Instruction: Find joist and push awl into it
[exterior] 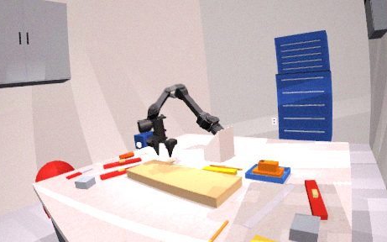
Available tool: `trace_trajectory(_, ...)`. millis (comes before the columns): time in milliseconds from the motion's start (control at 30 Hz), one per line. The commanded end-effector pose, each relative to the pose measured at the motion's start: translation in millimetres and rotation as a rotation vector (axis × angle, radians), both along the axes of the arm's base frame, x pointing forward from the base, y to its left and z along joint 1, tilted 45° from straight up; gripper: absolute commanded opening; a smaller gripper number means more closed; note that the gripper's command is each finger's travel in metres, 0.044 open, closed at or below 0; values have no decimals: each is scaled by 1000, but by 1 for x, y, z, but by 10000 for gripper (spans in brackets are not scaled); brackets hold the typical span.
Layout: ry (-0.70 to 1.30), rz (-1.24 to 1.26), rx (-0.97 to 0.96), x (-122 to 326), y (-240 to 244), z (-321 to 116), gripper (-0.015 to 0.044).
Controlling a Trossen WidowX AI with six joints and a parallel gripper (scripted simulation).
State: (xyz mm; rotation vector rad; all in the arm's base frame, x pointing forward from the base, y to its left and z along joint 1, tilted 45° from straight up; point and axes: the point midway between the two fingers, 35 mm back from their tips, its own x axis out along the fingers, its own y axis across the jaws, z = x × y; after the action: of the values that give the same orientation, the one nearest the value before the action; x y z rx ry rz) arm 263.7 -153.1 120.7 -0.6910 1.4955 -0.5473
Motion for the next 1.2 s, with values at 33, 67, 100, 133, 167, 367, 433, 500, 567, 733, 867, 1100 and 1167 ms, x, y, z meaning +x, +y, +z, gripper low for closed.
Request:
trace_trajectory(33, 0, 0, -2, 3, -6, -5, 440)
trace_trajectory(67, 0, 0, -2, 3, -7, -6, 440)
trace_trajectory(100, 0, 0, -2, 3, -8, -7, 440)
trace_trajectory(133, 0, 0, -2, 3, -9, -9, 440)
trace_trajectory(167, 0, 0, -1, 3, -10, -10, 440)
trace_trajectory(367, -1, -2, 0, 4, -17, -16, 440)
trace_trajectory(433, -1, -2, 0, 4, -19, -19, 440)
trace_trajectory(500, -1, -2, -1, 5, -22, -21, 440)
trace_trajectory(567, 0, -1, -2, 5, -24, -23, 440)
trace_trajectory(733, 0, 0, -4, 5, -30, -29, 440)
trace_trajectory(867, 1, 1, -5, 5, -34, -32, 440)
trace_trajectory(1100, 1, 1, -5, 5, -34, -32, 361)
trace_trajectory(1167, 1, 1, -5, 5, -34, -32, 309)
